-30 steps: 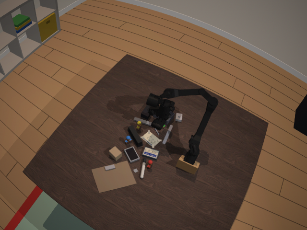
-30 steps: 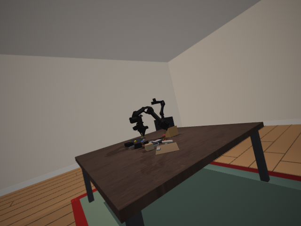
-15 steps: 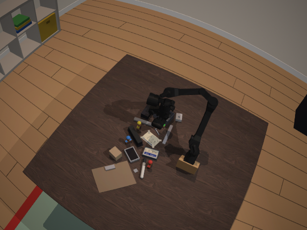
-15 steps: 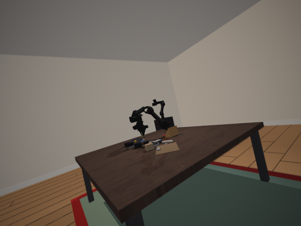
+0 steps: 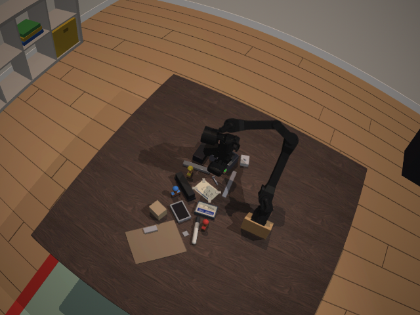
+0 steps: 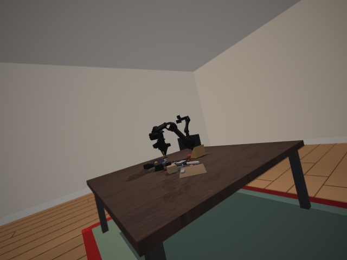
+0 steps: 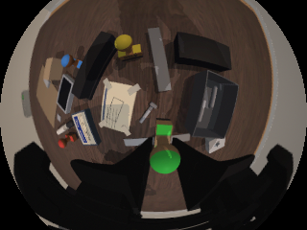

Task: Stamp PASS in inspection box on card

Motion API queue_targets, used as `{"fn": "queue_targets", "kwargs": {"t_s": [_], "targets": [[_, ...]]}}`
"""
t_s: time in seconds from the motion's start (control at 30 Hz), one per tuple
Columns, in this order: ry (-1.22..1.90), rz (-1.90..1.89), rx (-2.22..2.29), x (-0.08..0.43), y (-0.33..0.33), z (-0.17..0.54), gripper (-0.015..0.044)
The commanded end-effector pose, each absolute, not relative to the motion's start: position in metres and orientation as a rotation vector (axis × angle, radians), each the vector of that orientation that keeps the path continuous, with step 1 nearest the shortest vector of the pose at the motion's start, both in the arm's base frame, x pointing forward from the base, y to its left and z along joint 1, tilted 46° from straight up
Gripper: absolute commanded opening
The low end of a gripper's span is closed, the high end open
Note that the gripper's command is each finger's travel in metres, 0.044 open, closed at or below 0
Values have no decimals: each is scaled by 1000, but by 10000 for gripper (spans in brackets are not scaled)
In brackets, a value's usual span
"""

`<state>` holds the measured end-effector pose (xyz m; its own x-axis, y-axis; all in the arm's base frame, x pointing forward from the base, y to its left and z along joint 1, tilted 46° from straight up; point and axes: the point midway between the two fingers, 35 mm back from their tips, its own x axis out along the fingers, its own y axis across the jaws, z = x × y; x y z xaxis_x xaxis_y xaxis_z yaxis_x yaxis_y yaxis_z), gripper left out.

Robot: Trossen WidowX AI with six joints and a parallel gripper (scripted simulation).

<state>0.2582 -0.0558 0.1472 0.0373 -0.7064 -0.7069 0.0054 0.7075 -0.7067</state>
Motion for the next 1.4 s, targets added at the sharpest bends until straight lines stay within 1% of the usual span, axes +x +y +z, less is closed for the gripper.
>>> {"fn": "queue_targets", "kwargs": {"t_s": [0.0,0.57,1.0,1.37], "targets": [[1442,-604,-611,259,-53,149,0],[1442,-603,-611,260,-46,153,0],[1443,-585,-599,295,0,117,0],[1445,-580,-595,314,43,79,0]]}}
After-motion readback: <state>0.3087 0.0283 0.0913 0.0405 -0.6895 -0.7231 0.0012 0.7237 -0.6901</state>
